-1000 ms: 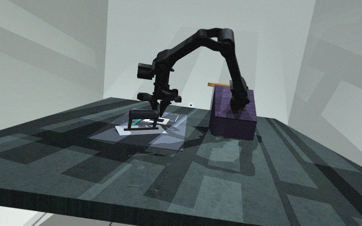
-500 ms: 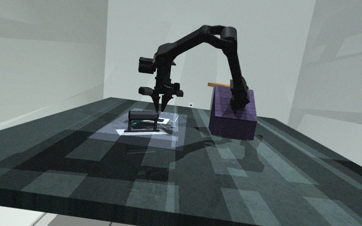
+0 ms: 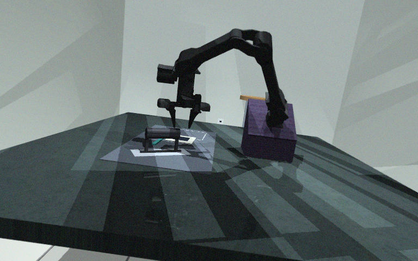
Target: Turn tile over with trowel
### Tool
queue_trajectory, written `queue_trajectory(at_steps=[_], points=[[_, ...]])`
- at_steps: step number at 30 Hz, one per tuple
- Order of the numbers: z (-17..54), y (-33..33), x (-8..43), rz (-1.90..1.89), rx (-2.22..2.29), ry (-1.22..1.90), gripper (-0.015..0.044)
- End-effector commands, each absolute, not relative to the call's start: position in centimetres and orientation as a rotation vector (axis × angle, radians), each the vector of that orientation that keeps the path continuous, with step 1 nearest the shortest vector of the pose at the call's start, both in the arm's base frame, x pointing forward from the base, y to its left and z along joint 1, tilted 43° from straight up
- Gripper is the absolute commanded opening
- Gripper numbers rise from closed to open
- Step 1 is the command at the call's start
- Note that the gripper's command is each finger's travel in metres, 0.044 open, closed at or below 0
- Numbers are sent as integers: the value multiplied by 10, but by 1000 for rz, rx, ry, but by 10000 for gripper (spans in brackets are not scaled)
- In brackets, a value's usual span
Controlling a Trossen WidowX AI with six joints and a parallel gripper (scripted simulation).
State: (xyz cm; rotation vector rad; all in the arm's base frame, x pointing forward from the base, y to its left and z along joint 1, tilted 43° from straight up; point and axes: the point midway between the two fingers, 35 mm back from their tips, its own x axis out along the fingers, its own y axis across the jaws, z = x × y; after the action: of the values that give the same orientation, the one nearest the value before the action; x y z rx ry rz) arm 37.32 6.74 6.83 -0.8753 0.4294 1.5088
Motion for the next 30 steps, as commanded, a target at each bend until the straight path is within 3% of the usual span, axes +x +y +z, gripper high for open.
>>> queue_trajectory(at_steps=[1, 30], points=[[73, 68, 380, 1456, -752, 532, 270], [106, 78, 415, 989, 52, 1124, 270]])
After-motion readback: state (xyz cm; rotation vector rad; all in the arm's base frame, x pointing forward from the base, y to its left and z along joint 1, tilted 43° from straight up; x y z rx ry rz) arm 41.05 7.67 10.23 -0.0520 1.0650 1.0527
